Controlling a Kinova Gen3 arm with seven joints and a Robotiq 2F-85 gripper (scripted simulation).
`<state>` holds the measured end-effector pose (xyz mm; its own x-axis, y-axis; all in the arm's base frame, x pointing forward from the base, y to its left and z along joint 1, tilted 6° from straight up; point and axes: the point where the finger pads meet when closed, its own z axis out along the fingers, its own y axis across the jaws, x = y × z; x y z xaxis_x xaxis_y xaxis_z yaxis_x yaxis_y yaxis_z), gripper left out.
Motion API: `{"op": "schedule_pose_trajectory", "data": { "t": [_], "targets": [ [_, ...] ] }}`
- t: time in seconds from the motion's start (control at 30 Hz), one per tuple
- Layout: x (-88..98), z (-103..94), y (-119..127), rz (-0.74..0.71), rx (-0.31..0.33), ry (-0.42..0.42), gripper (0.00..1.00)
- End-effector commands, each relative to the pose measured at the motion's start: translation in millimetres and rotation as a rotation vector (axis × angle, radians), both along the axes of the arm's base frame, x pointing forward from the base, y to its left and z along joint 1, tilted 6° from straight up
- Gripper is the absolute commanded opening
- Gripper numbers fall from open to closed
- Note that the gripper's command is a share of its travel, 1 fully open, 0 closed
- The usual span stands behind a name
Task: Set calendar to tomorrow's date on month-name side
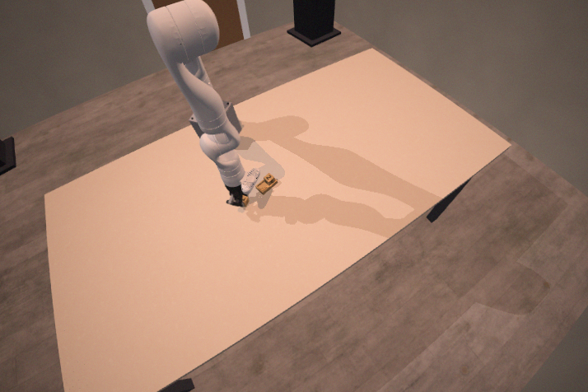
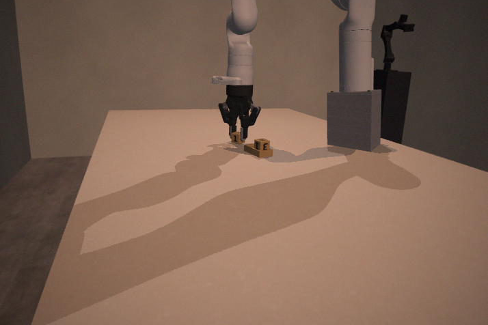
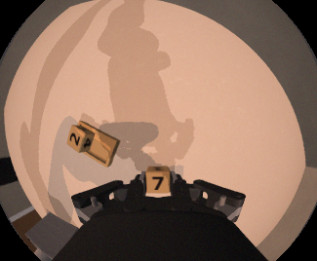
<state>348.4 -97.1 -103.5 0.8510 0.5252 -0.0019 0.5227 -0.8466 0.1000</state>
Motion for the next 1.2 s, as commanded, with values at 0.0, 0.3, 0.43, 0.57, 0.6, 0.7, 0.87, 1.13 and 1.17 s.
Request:
{"op": "schedule_pose_trajectory", "data": {
  "t": [0.0, 0.3, 0.43, 0.57, 0.6, 0.7, 0.87, 1.13, 1.17],
  "targets": [
    [4.0, -0.1, 0.9, -0.009, 0.002, -0.011, 0.26],
    [4.0, -0.1, 0.9, -0.009, 0.002, -0.011, 0.26],
    [4.0, -0.1, 0.9, -0.009, 0.002, -0.011, 0.26],
    [4.0, -0.1, 0.9, -0.009, 0.002, -0.011, 0.26],
    [4.0, -0.1, 0.9, -0.009, 0.002, -0.011, 0.26],
    [4.0, -0.1, 0.9, -0.01, 0.002, -0.011, 0.26],
    [4.3, -0.1, 1.4, -0.011, 0.003, -0.01, 0.26],
    [3.9, -0.3, 4.5, -0.016, 0.005, -0.002, 0.26],
    [3.9, -0.3, 4.5, -0.017, 0.005, -0.002, 0.26]
  ]
}}
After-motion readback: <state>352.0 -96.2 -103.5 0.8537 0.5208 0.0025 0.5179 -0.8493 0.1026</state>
